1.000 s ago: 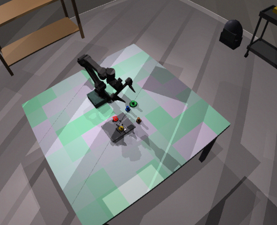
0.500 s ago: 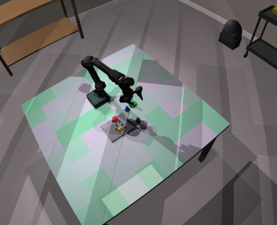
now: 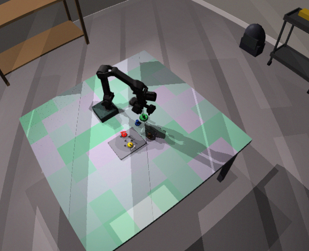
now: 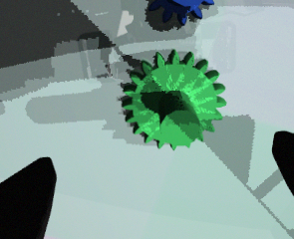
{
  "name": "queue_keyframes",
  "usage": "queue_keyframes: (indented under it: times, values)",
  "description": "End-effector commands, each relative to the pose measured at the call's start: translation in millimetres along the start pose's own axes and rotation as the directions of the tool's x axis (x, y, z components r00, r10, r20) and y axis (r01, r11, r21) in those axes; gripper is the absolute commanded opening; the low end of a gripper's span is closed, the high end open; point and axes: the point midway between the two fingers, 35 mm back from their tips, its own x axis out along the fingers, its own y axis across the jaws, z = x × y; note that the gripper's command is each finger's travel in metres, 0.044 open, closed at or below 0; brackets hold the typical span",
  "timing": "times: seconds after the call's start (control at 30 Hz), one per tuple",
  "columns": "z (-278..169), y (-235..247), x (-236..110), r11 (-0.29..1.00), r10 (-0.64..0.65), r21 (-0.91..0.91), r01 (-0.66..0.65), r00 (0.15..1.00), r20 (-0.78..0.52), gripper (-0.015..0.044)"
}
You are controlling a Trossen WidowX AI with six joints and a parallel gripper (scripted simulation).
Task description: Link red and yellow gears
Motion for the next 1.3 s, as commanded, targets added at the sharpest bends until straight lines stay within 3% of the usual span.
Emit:
queue_keyframes:
  times: [0.0, 1.27]
  values:
    - [-5.1, -6.1, 1.2, 0.996, -0.053, 0.067, 0.052, 0.999, 0.010, 0.0440]
    - [-5.0, -10.1, 43.3, 0.996, -0.053, 0.067, 0.053, 0.999, 0.010, 0.0440]
